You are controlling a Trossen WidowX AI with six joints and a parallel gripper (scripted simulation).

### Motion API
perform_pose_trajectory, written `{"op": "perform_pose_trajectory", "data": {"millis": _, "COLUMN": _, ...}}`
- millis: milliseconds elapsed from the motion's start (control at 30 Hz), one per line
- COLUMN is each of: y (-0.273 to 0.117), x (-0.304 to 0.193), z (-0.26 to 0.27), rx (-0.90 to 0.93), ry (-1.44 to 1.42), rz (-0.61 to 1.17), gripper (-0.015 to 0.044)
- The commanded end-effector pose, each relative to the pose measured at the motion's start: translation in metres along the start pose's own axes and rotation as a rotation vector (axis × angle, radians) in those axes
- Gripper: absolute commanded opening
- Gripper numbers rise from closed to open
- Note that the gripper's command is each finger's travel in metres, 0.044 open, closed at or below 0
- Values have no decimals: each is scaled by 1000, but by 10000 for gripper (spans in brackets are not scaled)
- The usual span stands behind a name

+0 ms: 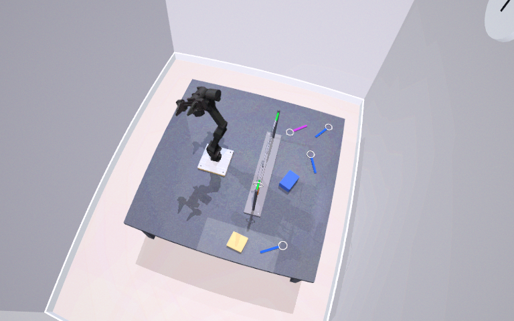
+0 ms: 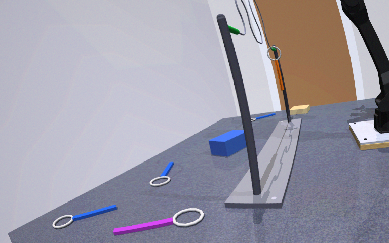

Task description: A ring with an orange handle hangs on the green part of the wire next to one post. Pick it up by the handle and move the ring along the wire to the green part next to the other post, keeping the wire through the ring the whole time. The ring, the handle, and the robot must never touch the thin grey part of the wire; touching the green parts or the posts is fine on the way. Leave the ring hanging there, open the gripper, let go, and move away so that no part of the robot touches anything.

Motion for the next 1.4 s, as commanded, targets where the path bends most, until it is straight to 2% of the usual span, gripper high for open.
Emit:
{"op": "perform_pose_trajectory", "data": {"millis": 0, "y": 0, "x": 0, "z": 0, "rx": 1, "ry": 1, "rz": 2, "gripper": 374}}
{"op": "perform_pose_trajectory", "data": {"millis": 267, "y": -10, "x": -16, "z": 21, "rx": 102, "ry": 55, "rz": 126, "gripper": 164}}
{"op": "perform_pose_trajectory", "data": {"millis": 767, "y": -55, "x": -44, "z": 57, "rx": 319, "ry": 178, "rz": 471, "gripper": 160}}
{"op": "perform_pose_trajectory", "data": {"millis": 1367, "y": -145, "x": -53, "z": 73, "rx": 506, "ry": 269, "rz": 974, "gripper": 160}}
Point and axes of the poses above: the point midway between the two fingers, 35 mm back from their tips, its own y axis out along the fingers, its own z axis across the jaws, x = y × z, the point moved 7 cm from there along -y, back along the fingers, and after that the axes turned 10 degrees about y, right-handed, at the moved point
